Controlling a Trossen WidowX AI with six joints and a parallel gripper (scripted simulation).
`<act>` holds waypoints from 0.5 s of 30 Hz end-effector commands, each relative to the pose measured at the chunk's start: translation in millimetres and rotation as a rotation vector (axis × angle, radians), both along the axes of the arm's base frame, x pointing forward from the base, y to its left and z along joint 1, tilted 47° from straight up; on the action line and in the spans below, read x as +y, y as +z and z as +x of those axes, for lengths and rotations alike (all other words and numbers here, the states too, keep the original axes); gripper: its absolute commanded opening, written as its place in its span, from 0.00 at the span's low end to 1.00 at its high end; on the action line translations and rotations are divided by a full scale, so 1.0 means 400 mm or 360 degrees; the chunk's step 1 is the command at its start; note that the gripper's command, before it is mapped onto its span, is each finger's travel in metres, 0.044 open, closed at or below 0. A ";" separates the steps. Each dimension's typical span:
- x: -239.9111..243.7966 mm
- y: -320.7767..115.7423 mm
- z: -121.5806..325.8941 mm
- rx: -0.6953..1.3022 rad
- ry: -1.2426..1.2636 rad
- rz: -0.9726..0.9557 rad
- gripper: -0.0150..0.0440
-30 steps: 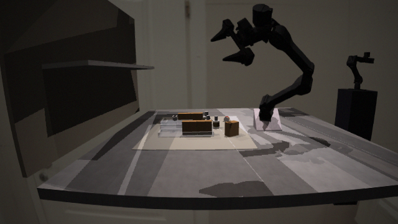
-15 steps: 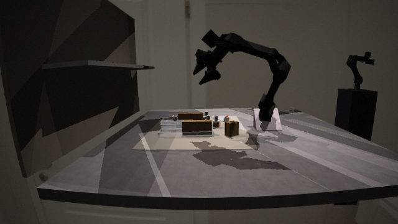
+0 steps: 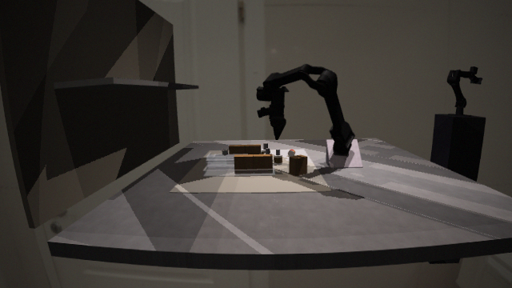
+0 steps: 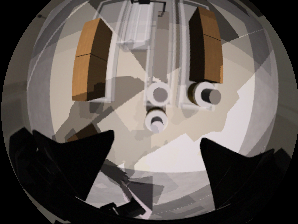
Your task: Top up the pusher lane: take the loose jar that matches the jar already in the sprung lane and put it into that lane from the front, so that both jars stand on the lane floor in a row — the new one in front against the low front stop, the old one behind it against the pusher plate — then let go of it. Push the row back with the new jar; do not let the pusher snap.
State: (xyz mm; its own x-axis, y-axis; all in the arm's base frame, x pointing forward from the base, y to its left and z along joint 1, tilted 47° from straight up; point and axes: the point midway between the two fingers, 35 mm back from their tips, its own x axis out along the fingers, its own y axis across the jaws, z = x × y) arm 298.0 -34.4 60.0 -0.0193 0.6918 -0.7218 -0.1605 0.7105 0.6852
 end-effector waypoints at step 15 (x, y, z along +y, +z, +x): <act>0.077 -0.091 -0.027 0.0105 0.0032 0.0051 1.00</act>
State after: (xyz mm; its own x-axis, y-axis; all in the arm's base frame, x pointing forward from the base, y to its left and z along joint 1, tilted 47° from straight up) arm 288.8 -8.4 28.5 -0.0795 0.7106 -0.6990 -0.1366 0.6869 0.7138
